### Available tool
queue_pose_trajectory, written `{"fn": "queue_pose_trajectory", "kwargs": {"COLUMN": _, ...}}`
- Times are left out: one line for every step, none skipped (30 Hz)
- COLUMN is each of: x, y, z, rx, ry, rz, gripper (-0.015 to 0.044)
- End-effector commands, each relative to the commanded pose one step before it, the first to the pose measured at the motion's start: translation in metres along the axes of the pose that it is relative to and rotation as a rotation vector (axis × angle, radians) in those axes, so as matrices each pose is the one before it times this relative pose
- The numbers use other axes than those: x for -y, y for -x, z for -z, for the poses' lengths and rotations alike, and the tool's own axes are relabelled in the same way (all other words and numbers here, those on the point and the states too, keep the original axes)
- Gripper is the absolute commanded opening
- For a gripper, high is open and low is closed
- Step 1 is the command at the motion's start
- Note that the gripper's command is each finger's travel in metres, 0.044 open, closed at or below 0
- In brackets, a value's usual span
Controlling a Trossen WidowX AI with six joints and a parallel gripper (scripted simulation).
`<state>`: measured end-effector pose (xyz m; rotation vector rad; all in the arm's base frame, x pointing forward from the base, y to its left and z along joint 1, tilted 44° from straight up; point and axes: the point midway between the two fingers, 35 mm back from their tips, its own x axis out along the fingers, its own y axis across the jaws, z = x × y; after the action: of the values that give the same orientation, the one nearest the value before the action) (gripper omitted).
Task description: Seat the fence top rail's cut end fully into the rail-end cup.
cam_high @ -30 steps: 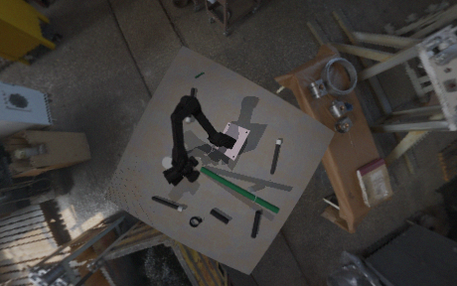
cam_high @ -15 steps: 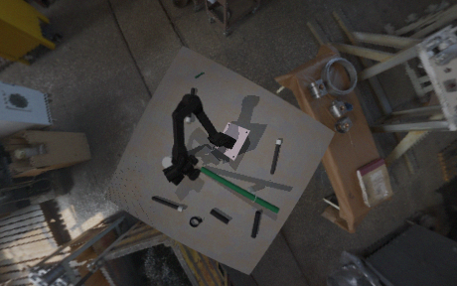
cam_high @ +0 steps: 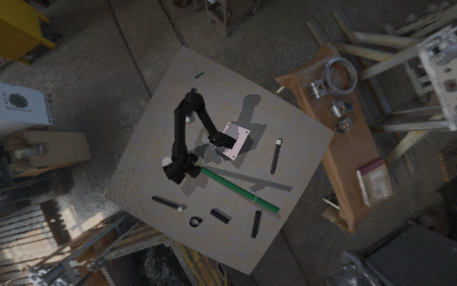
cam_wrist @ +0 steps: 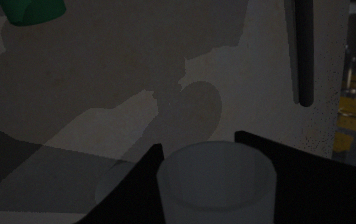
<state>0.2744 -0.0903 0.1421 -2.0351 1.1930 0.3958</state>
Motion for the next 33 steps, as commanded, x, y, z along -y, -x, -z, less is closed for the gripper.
{"fn": "queue_pose_trajectory", "kwargs": {"x": -0.00293, "y": 0.00249, "z": -0.00057, "rx": 0.02059, "ry": 0.0365, "rz": 0.00223, "gripper": 0.0000}}
{"fn": "queue_pose_trajectory", "kwargs": {"x": -0.00099, "y": 0.00057, "z": 0.00001, "rx": 0.00616, "ry": 0.0108, "rz": 0.00000, "gripper": 0.0000}}
{"fn": "queue_pose_trajectory", "kwargs": {"x": -0.00088, "y": 0.00052, "z": -0.00002, "rx": 0.00544, "ry": 0.0095, "rz": 0.00007, "gripper": 0.0000}}
{"fn": "queue_pose_trajectory", "kwargs": {"x": -0.00032, "y": 0.00019, "z": -0.00001, "rx": 0.00197, "ry": 0.0034, "rz": 0.00004, "gripper": 0.0000}}
{"fn": "queue_pose_trajectory", "kwargs": {"x": 0.00000, "y": 0.00000, "z": 0.00000, "rx": 0.00000, "ry": 0.0000, "rz": 0.00000, "gripper": 0.0000}}
{"fn": "queue_pose_trajectory", "kwargs": {"x": -0.00032, "y": 0.00018, "z": 0.00002, "rx": 0.00200, "ry": 0.0035, "rz": -0.00006, "gripper": 0.0000}}
{"fn": "queue_pose_trajectory", "kwargs": {"x": -0.00070, "y": 0.00040, "z": 0.00003, "rx": 0.00436, "ry": 0.0077, "rz": -0.00010, "gripper": 0.0000}}
{"fn": "queue_pose_trajectory", "kwargs": {"x": -0.00081, "y": 0.00046, "z": 0.00002, "rx": 0.00504, "ry": 0.0088, "rz": -0.00006, "gripper": 0.0000}}
{"fn": "queue_pose_trajectory", "kwargs": {"x": -0.00099, "y": 0.00058, "z": 0.00001, "rx": 0.00615, "ry": 0.0108, "rz": 0.00000, "gripper": 0.0000}}
{"fn": "queue_pose_trajectory", "kwargs": {"x": -0.00088, "y": 0.00052, "z": -0.00002, "rx": 0.00544, "ry": 0.0095, "rz": 0.00007, "gripper": 0.0000}}
{"fn": "queue_pose_trajectory", "kwargs": {"x": -0.00032, "y": 0.00019, "z": -0.00001, "rx": 0.00197, "ry": 0.0034, "rz": 0.00004, "gripper": 0.0000}}
{"fn": "queue_pose_trajectory", "kwargs": {"x": 0.00000, "y": 0.00000, "z": 0.00000, "rx": 0.00000, "ry": 0.0000, "rz": 0.00000, "gripper": 0.0000}}
{"fn": "queue_pose_trajectory", "kwargs": {"x": -0.00032, "y": 0.00018, "z": 0.00002, "rx": 0.00200, "ry": 0.0035, "rz": -0.00006, "gripper": 0.0000}}
{"fn": "queue_pose_trajectory", "kwargs": {"x": -0.00070, "y": 0.00040, "z": 0.00003, "rx": 0.00437, "ry": 0.0077, "rz": -0.00010, "gripper": 0.0000}}
{"fn": "queue_pose_trajectory", "kwargs": {"x": -0.00081, "y": 0.00047, "z": 0.00002, "rx": 0.00506, "ry": 0.0089, "rz": -0.00006, "gripper": 0.0000}}
{"fn": "queue_pose_trajectory", "kwargs": {"x": -0.00099, "y": 0.00058, "z": 0.00001, "rx": 0.00617, "ry": 0.0108, "rz": 0.00000, "gripper": 0.0000}}
{"fn": "queue_pose_trajectory", "kwargs": {"x": -0.00087, "y": 0.00052, "z": -0.00001, "rx": 0.00539, "ry": 0.0094, "rz": 0.00008, "gripper": 0.0000}}
{"fn": "queue_pose_trajectory", "kwargs": {"x": -0.00031, "y": 0.00019, "z": -0.00001, "rx": 0.00194, "ry": 0.0034, "rz": 0.00005, "gripper": 0.0000}}
{"fn": "queue_pose_trajectory", "kwargs": {"x": 0.00000, "y": 0.00000, "z": 0.00000, "rx": 0.00000, "ry": 0.0000, "rz": 0.00000, "gripper": 0.0000}}
{"fn": "queue_pose_trajectory", "kwargs": {"x": -0.00030, "y": 0.00017, "z": 0.00000, "rx": 0.00186, "ry": 0.0033, "rz": 0.00000, "gripper": 0.0000}}
{"fn": "queue_pose_trajectory", "kwargs": {"x": -0.00049, "y": 0.00028, "z": 0.00001, "rx": 0.00304, "ry": 0.0053, "rz": -0.00001, "gripper": 0.0000}}
{"fn": "queue_pose_trajectory", "kwargs": {"x": -0.00041, "y": 0.00024, "z": 0.00001, "rx": 0.00254, "ry": 0.0044, "rz": -0.00001, "gripper": 0.0000}}
{"fn": "queue_pose_trajectory", "kwargs": {"x": -0.00025, "y": 0.00015, "z": 0.00000, "rx": 0.00157, "ry": 0.0028, "rz": -0.00001, "gripper": 0.0000}}
{"fn": "queue_pose_trajectory", "kwargs": {"x": -0.00012, "y": 0.00007, "z": 0.00000, "rx": 0.00073, "ry": 0.0013, "rz": 0.00000, "gripper": 0.0000}}
{"fn": "queue_pose_trajectory", "kwargs": {"x": 0.00000, "y": 0.00000, "z": 0.00000, "rx": 0.00000, "ry": 0.0000, "rz": 0.00000, "gripper": 0.0000}}
{"fn": "queue_pose_trajectory", "kwargs": {"x": 0.00011, "y": -0.00006, "z": 0.00000, "rx": -0.00068, "ry": -0.0012, "rz": 0.00000, "gripper": 0.0000}}
{"fn": "queue_pose_trajectory", "kwargs": {"x": 0.00020, "y": -0.00012, "z": 0.00000, "rx": -0.00128, "ry": -0.0022, "rz": 0.00000, "gripper": 0.0000}}
{"fn": "queue_pose_trajectory", "kwargs": {"x": 0.00026, "y": -0.00015, "z": 0.00000, "rx": -0.00162, "ry": -0.0028, "rz": 0.00001, "gripper": 0.0000}}
{"fn": "queue_pose_trajectory", "kwargs": {"x": 0.00029, "y": -0.00017, "z": 0.00000, "rx": -0.00177, "ry": -0.0031, "rz": 0.00001, "gripper": 0.0000}}
{"fn": "queue_pose_trajectory", "kwargs": {"x": 0.00029, "y": -0.00017, "z": 0.00000, "rx": -0.00182, "ry": -0.0032, "rz": 0.00001, "gripper": 0.0000}}
{"fn": "queue_pose_trajectory", "kwargs": {"x": 0.00029, "y": -0.00017, "z": 0.00000, "rx": -0.00182, "ry": -0.0032, "rz": 0.00001, "gripper": 0.0000}}
{"fn": "queue_pose_trajectory", "kwargs": {"x": 0.00029, "y": -0.00017, "z": 0.00000, "rx": -0.00182, "ry": -0.0032, "rz": 0.00001, "gripper": 0.0000}}
{"fn": "queue_pose_trajectory", "kwargs": {"x": 0.00029, "y": -0.00017, "z": 0.00000, "rx": -0.00180, "ry": -0.0032, "rz": 0.00001, "gripper": 0.0000}}
